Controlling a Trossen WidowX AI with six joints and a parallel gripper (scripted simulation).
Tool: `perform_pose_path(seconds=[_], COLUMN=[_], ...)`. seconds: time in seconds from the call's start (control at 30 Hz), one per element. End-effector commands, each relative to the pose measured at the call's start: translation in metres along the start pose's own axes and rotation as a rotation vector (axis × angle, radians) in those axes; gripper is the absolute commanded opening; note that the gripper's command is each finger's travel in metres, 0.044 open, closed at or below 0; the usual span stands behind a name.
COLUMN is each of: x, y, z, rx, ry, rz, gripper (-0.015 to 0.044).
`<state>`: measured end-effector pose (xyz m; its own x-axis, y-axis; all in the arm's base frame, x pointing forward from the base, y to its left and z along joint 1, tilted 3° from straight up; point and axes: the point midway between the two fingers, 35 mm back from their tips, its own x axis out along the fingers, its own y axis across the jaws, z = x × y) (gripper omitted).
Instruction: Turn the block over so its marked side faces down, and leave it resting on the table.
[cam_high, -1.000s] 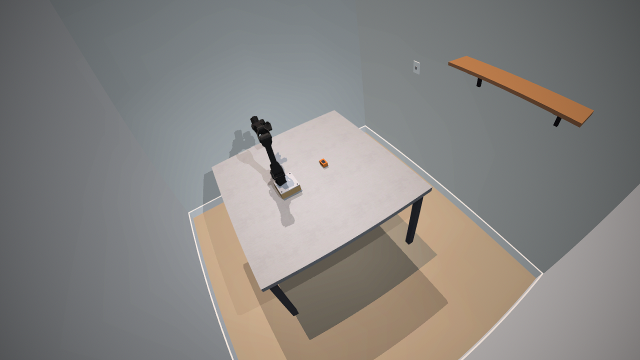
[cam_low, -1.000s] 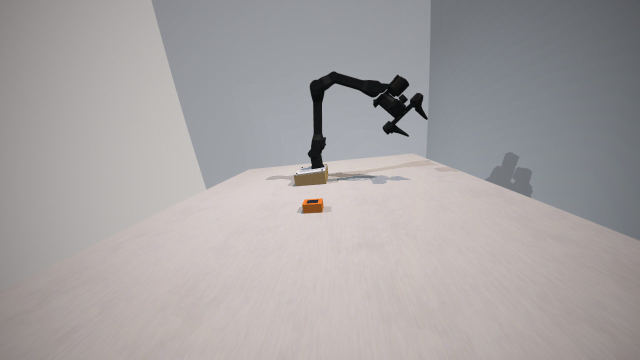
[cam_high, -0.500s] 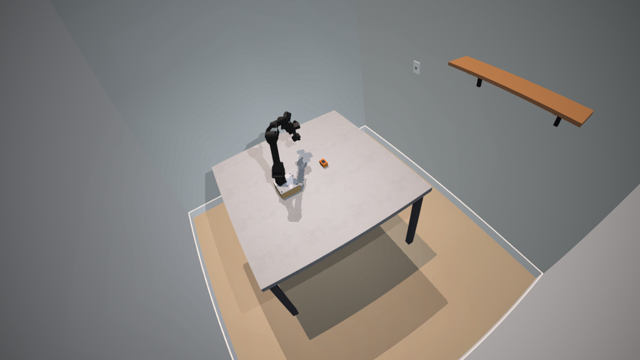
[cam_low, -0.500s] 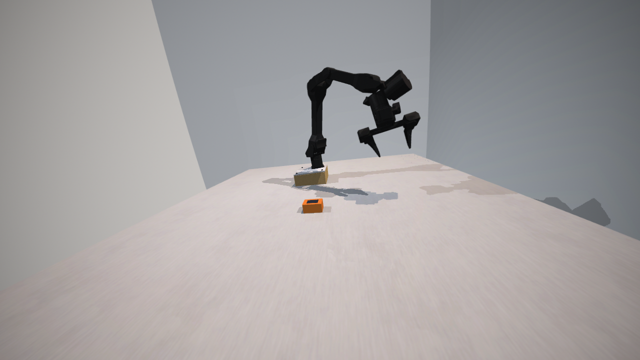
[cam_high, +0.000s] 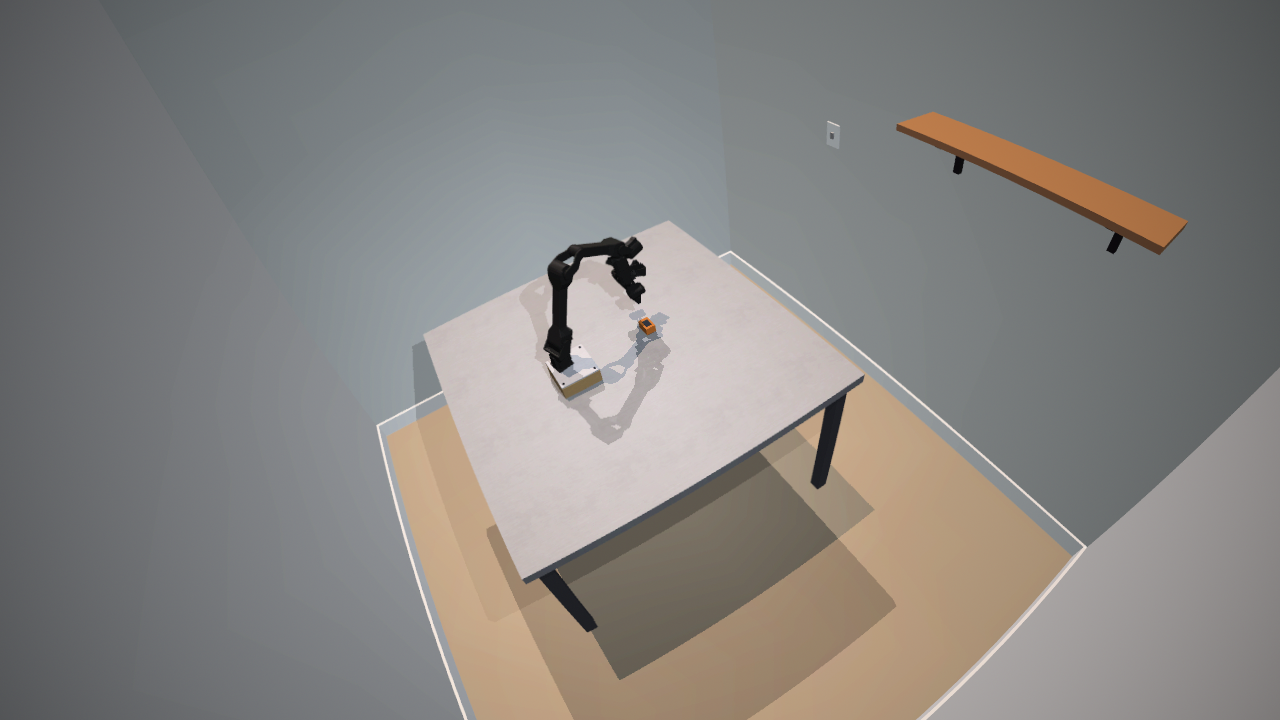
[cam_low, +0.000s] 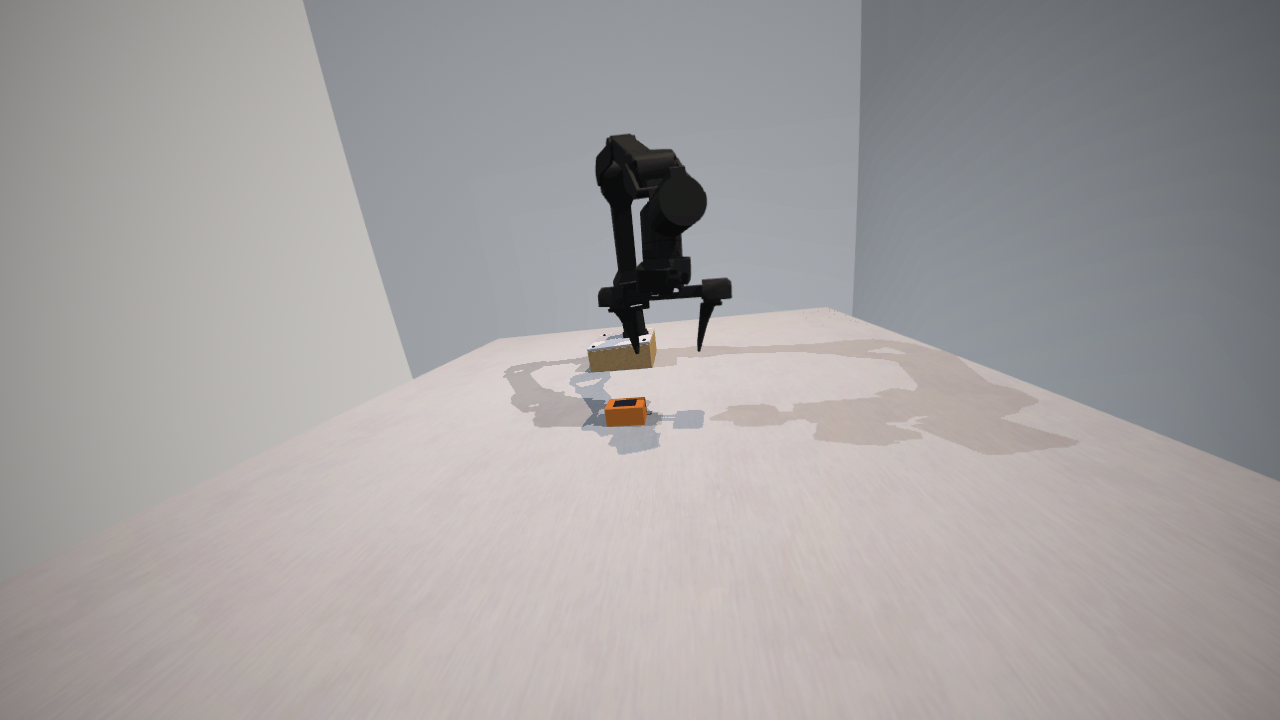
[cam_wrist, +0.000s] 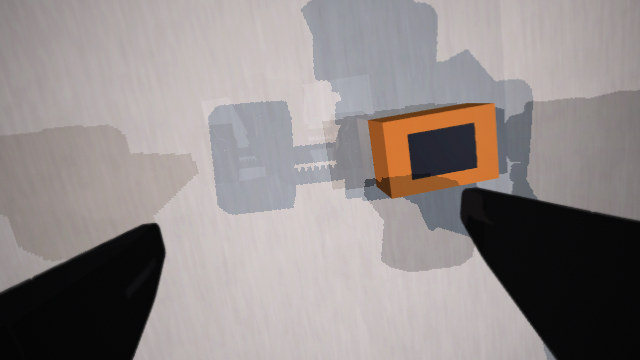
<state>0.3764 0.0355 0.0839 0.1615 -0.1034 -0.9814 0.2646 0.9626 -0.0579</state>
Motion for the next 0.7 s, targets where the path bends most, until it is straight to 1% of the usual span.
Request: perform_pose_path(seconds=[0.0,0.07,0.3,0.33,0.43,0.67], x=[0.013,0.015,0.015,0.018,0.047,0.051], y=[-0.067,-0.078,-0.078,-0.078,-0.077,-0.077], z=[0.005,0.005,0.005,0.004,0.000,-0.001], rx=[-0.063,-0.074,-0.074,-0.074,-0.074,-0.074], ry=[0.131,0.152,0.152,0.152,0.152,0.152], rz=[0.016,0.024,0.024,0.024,0.024,0.024], gripper=[0.0440,0.0440,0.0440,0.0440,0.0440,0.0440])
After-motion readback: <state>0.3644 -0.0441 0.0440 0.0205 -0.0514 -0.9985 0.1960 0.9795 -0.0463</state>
